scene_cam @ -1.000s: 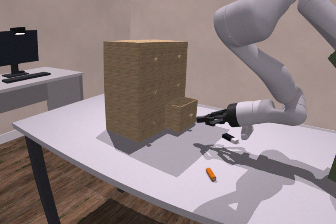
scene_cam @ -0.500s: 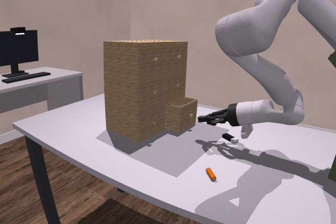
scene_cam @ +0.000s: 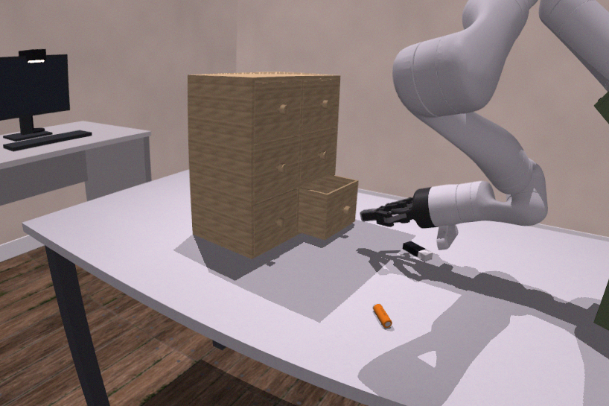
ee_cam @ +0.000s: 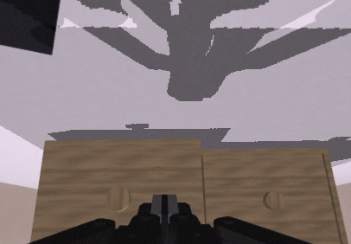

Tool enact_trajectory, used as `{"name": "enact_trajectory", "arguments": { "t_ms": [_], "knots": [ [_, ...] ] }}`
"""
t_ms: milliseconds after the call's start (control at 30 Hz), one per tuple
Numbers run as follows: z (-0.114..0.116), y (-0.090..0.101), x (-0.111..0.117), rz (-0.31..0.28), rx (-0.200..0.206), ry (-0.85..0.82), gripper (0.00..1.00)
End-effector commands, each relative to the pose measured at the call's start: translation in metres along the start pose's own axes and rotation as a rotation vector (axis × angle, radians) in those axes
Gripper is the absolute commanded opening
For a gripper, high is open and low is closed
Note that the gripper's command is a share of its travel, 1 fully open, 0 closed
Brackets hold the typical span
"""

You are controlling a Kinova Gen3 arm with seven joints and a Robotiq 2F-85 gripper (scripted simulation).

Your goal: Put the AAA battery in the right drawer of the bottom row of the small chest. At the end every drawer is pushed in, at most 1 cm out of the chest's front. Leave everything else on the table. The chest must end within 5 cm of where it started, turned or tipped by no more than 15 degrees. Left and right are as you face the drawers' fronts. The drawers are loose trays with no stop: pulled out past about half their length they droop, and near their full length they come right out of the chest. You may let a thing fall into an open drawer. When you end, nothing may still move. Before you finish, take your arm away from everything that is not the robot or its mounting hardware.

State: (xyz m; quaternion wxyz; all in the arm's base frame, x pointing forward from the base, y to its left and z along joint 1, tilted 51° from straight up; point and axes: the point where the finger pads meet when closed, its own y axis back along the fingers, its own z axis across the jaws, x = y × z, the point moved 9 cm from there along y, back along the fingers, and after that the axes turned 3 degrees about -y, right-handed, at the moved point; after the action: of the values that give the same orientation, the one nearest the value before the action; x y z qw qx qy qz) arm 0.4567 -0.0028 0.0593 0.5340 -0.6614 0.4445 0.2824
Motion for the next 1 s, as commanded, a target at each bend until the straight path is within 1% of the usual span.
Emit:
{"name": "enact_trajectory", "arguments": {
  "t_ms": [0, 267, 967],
  "knots": [
    [-0.007, -0.001, 0.002, 0.002, 0.005, 0.008, 0.0],
    [-0.019, -0.005, 0.003, 0.002, 0.005, 0.008, 0.0],
    [-0.032, -0.009, 0.005, 0.002, 0.005, 0.008, 0.0]
  ]
}}
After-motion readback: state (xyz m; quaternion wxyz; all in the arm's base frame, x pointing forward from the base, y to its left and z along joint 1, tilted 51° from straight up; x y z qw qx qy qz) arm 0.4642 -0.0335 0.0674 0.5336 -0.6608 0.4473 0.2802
